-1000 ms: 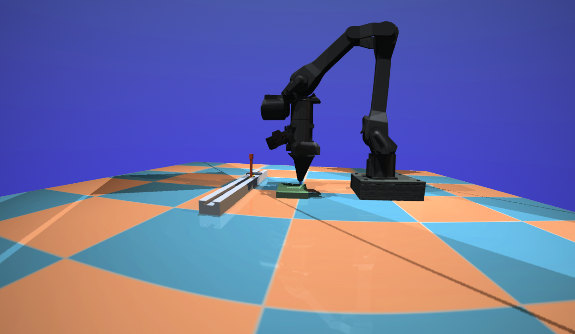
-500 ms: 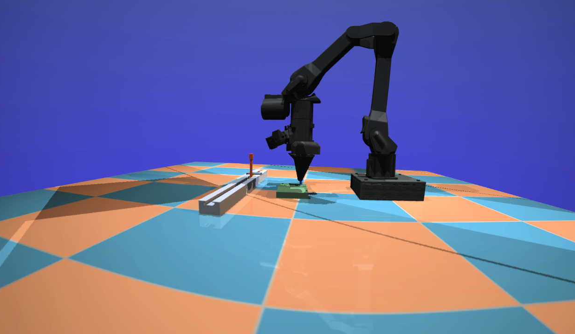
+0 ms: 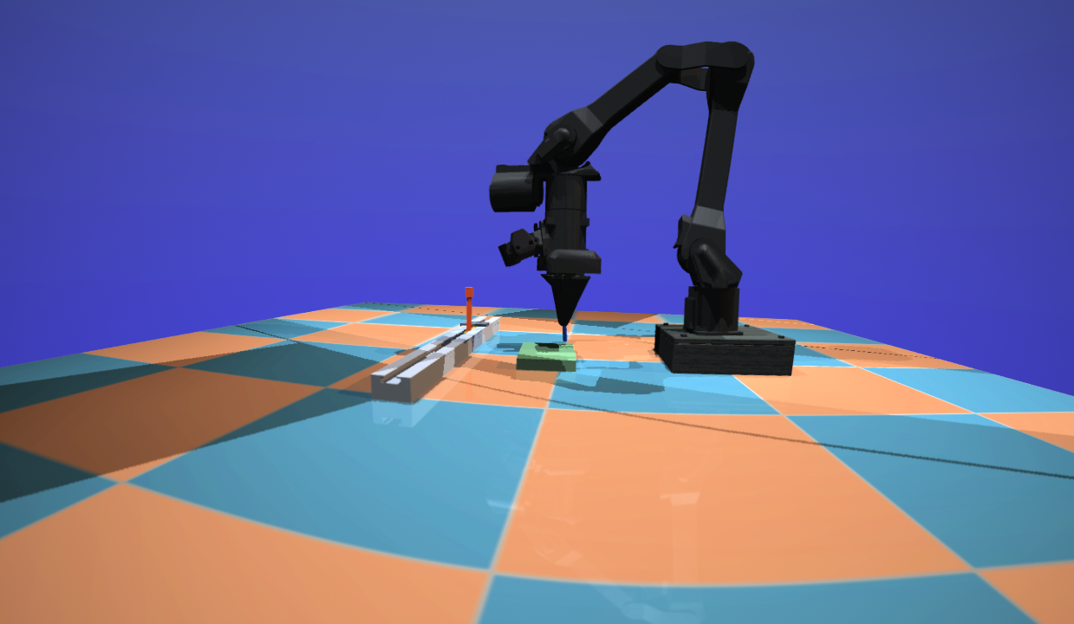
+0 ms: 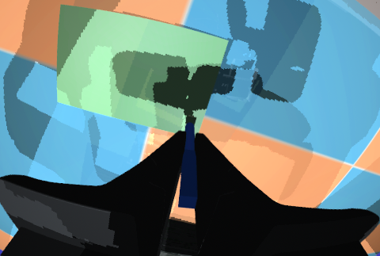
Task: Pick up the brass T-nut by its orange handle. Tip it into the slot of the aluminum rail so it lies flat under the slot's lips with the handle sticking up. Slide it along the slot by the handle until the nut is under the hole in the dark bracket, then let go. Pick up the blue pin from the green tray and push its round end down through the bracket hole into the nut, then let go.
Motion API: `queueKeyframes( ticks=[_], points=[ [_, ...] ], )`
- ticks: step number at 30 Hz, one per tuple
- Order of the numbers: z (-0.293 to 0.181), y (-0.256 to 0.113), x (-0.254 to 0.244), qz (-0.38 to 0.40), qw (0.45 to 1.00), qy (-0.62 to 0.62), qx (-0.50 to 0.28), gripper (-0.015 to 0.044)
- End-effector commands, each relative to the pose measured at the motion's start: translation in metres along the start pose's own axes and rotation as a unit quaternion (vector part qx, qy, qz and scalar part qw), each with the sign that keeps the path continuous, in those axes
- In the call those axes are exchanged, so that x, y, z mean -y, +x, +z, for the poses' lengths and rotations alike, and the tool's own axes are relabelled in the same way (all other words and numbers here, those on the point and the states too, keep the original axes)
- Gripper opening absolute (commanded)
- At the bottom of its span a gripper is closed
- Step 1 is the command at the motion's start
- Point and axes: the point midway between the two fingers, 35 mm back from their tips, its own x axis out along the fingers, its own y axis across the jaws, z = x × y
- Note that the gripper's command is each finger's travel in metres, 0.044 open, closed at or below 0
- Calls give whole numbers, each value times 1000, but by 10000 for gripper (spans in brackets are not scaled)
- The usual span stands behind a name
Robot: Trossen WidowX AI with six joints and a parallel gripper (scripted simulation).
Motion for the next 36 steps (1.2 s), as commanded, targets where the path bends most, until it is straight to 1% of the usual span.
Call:
queueKeyframes(
  ticks=[1,4,20,24,36],
  points=[
    [0,-7,0,-1,1000,-2,3,-150],
    [0,-4,0,0,1000,0,0,-150],
    [-2,-53,-1,-1,1000,-2,3,-150],
    [0,-54,0,-1,1000,-1,4,-150],
    [30,-62,21,-2,1000,17,12,-150]
  ],
)
